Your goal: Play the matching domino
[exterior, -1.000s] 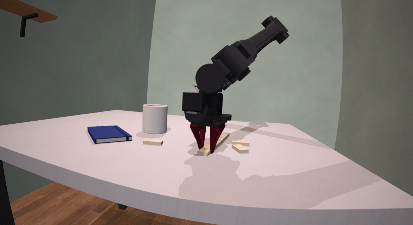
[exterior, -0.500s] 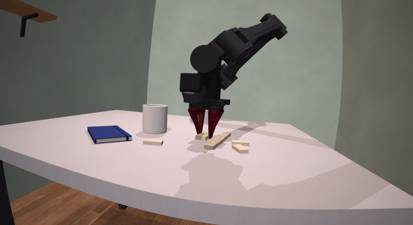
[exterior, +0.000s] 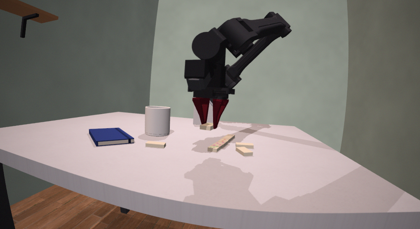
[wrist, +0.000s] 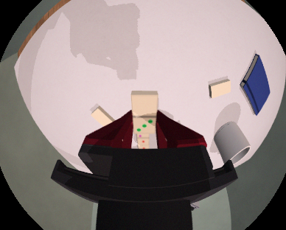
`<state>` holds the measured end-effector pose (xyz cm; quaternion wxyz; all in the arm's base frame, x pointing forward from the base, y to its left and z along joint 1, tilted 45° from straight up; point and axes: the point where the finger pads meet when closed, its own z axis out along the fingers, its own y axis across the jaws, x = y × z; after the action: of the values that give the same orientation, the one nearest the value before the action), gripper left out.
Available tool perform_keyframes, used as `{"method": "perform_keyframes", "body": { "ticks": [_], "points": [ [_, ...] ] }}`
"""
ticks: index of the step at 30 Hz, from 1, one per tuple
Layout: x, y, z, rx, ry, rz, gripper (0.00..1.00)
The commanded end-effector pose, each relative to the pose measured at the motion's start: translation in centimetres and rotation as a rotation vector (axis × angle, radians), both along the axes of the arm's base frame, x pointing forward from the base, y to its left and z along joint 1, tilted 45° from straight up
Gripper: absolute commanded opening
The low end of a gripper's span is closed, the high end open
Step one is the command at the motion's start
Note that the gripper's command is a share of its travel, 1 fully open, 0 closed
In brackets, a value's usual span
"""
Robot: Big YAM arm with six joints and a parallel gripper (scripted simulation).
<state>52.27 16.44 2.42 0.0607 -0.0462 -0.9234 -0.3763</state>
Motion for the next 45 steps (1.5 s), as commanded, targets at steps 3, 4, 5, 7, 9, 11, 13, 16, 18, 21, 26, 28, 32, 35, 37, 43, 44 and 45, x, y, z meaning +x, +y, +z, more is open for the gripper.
{"method": "perform_keyframes", "body": {
  "ticks": [3, 4, 5, 7, 9, 11, 13, 16, 18, 21, 26, 28, 32, 35, 37, 43, 44, 45],
  "points": [
    [0.5, -0.6, 0.9, 0.002, -0.015, -0.005, 0.22],
    [0.7, -0.9, 1.4, 0.003, -0.022, -0.005, 0.22],
    [1.0, -1.2, 1.9, 0.004, -0.029, -0.005, 0.22],
    [1.4, -1.8, 2.9, 0.006, -0.044, -0.005, 0.22],
    [1.9, -2.4, 4.0, 0.008, -0.058, -0.005, 0.22],
    [2.4, -3.1, 5.0, 0.011, -0.072, -0.005, 0.22],
    [2.6, -3.4, 5.6, 0.012, -0.079, -0.005, 0.22],
    [2.6, -3.4, 5.6, 0.012, -0.079, -0.005, 0.22],
    [2.6, -3.4, 5.6, 0.012, -0.079, -0.005, 0.22],
    [1.3, -2.9, 3.9, 0.005, -0.03, -0.003, 0.22],
    [2.3, -3.9, 5.9, 0.009, -0.063, -0.005, 0.22],
    [2.6, -4.3, 6.7, 0.01, -0.076, -0.005, 0.22],
    [2.8, -4.5, 7.1, 0.011, -0.083, -0.005, 0.22],
    [2.8, -4.5, 7.1, 0.011, -0.083, -0.005, 0.22],
    [1.3, -3.5, 4.9, 0.007, -0.026, 0.003, 0.22],
    [2.3, -4.4, 6.5, 0.008, -0.066, -0.006, 0.22],
    [2.5, -4.5, 6.7, 0.008, -0.072, -0.008, 0.22],
    [2.7, -4.7, 7.0, 0.008, -0.079, -0.009, 0.22]
  ]
}}
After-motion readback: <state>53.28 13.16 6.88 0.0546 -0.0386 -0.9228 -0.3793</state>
